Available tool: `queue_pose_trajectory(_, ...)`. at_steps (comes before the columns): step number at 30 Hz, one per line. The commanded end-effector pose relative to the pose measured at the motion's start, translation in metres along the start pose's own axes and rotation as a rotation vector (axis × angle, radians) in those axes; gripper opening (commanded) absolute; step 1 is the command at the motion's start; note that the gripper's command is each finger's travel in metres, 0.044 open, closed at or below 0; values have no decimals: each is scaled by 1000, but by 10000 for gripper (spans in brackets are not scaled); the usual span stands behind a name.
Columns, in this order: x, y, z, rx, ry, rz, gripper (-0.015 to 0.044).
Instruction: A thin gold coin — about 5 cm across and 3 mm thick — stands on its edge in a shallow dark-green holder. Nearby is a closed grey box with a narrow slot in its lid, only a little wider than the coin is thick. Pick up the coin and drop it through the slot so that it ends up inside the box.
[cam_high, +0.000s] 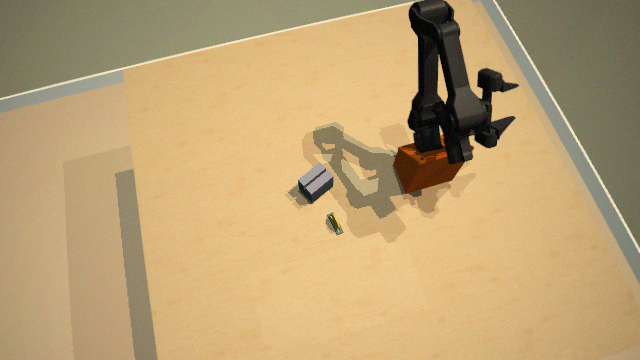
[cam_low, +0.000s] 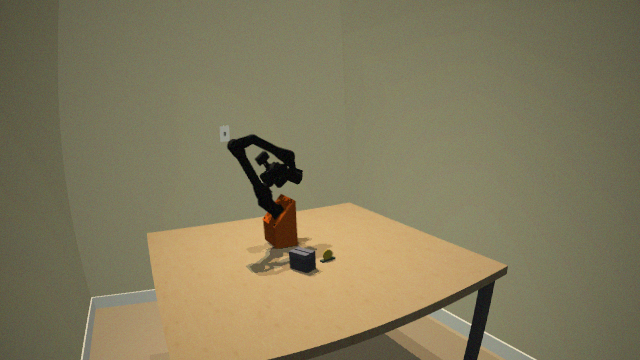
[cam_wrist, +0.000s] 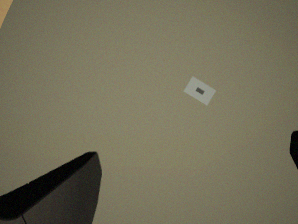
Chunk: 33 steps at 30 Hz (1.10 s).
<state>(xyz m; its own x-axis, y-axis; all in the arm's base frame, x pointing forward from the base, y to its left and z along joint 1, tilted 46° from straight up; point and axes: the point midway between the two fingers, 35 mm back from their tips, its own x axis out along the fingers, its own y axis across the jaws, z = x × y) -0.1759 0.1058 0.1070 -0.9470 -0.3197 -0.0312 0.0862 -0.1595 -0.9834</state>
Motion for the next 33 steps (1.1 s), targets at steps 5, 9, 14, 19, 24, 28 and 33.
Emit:
queue_pose_trajectory(5,-22,20,-6,-389,-98,84,269)
queue_pose_trajectory(9,-55,48,-12,-812,-243,173,164)
queue_pose_trajectory(14,-109,88,-18,-1283,-488,257,161)
queue_pose_trajectory(19,-173,126,-18,-1643,-794,274,161)
queue_pose_trajectory(24,-229,154,-11,-1847,-1066,218,161)
queue_pose_trajectory(28,-279,173,1,-1958,-1297,110,161)
queue_pose_trajectory(33,-343,192,25,-2025,-1561,-115,161)
